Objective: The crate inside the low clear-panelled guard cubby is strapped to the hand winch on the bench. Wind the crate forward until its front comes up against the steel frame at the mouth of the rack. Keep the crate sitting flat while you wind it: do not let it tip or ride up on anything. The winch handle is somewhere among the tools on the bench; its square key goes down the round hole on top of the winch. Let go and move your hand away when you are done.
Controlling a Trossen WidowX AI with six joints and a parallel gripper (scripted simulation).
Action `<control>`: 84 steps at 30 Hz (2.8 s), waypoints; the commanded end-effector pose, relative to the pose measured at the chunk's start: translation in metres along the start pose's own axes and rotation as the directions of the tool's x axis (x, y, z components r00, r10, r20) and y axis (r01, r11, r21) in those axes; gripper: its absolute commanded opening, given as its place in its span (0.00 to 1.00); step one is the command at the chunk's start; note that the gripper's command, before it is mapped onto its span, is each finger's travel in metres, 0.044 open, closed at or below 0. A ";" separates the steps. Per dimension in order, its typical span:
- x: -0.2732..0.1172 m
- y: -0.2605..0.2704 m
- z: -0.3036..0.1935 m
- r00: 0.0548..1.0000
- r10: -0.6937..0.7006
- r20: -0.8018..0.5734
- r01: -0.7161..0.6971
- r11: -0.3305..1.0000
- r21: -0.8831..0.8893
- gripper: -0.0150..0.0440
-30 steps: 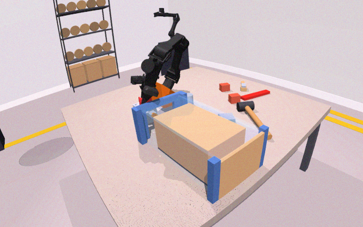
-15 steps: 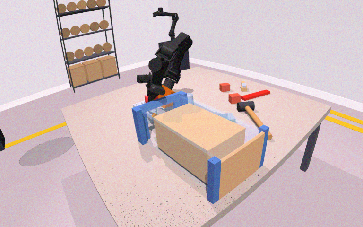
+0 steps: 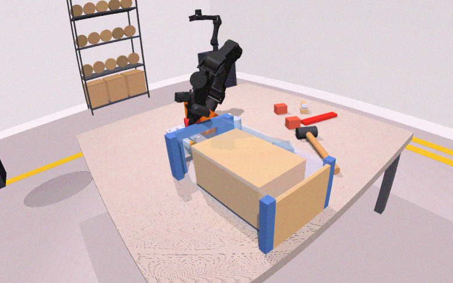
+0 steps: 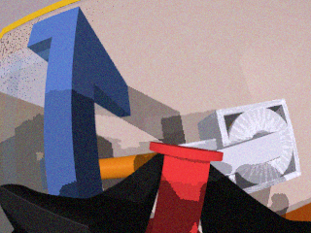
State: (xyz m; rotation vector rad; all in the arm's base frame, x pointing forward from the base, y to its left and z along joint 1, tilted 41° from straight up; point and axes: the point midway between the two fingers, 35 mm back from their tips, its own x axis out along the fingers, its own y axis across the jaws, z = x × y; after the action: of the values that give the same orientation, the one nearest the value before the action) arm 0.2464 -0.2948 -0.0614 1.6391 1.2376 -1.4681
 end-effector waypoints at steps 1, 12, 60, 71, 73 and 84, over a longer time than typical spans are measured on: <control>-0.002 -0.007 -0.017 0.999 -0.017 -0.033 0.017 1.000 -0.003 0.25; -0.007 -0.015 -0.027 0.999 -0.018 -0.034 0.018 1.000 -0.003 0.25; -0.021 -0.068 -0.055 0.999 -0.022 -0.036 0.022 1.000 -0.003 0.25; -0.022 -0.082 -0.056 0.999 -0.024 -0.037 0.023 1.000 -0.003 0.25; -0.022 -0.085 -0.056 0.999 -0.024 -0.037 0.024 1.000 -0.003 0.25; -0.022 -0.099 -0.056 0.999 -0.025 -0.037 0.025 1.000 -0.002 0.25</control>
State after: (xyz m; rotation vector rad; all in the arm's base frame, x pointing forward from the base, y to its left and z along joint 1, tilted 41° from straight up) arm 0.1941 -0.2217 -0.0150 1.6576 1.2426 -1.4364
